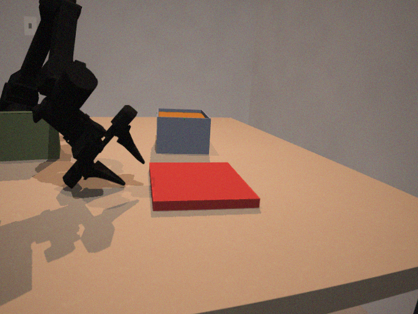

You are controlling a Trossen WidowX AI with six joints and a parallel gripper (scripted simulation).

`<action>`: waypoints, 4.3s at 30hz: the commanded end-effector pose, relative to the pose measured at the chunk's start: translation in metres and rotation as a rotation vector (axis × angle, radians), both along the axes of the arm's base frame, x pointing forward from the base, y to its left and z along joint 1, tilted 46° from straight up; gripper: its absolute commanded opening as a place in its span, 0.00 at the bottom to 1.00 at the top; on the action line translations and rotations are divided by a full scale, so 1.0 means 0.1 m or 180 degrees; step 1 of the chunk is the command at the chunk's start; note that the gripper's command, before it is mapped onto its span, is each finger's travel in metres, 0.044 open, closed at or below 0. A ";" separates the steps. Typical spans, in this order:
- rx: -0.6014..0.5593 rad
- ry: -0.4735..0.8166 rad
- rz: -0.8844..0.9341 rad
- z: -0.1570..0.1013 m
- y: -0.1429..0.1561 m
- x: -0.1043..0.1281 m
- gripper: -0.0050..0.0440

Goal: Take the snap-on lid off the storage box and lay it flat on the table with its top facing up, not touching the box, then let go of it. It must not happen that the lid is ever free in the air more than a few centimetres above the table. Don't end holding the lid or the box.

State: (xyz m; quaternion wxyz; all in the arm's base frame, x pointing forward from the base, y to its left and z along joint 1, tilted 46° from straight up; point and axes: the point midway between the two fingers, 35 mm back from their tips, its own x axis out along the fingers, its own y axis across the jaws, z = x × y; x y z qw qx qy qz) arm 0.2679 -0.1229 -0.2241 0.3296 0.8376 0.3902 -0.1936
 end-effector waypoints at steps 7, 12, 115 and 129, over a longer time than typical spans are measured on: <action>-0.0006 -0.0029 0.0004 0.07 -0.04 -0.17 0.66; -0.0006 -0.0029 0.0004 0.09 -0.05 -0.28 0.66; -0.0040 -0.0039 0.0006 0.88 -0.76 -0.35 1.00; -0.0040 -0.0039 0.0006 0.88 -0.76 -0.35 1.00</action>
